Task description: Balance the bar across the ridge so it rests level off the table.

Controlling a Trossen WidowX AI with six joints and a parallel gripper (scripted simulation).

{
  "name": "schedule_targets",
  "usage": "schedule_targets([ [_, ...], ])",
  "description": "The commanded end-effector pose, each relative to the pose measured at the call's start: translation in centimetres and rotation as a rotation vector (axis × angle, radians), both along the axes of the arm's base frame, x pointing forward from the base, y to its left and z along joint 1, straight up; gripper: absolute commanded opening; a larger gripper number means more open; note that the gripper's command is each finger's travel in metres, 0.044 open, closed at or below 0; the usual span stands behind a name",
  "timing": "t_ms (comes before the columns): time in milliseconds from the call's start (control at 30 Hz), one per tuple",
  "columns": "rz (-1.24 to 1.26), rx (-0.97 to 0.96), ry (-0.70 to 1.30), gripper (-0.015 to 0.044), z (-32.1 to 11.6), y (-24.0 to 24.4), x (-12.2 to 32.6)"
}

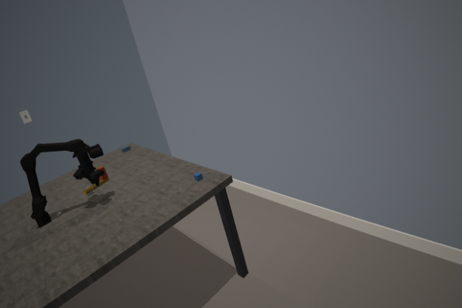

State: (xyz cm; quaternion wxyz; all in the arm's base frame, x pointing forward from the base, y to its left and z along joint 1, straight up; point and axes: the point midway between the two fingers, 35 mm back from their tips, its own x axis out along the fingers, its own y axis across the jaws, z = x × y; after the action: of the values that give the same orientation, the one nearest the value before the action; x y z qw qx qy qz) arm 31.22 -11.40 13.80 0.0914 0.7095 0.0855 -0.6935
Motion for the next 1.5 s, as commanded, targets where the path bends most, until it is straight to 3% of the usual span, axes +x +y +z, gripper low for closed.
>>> schedule_targets([
  [0, 0.112, -0.005, -0.001, 0.0000, 0.3, 1.6, -0.1],
  [1167, 1.354, -0.026, 0.002, 0.0000, 0.2, 13.9, -2.8],
  [1467, 1.360, -0.026, 0.002, 0.0000, -0.8, 14.0, -2.6],
])
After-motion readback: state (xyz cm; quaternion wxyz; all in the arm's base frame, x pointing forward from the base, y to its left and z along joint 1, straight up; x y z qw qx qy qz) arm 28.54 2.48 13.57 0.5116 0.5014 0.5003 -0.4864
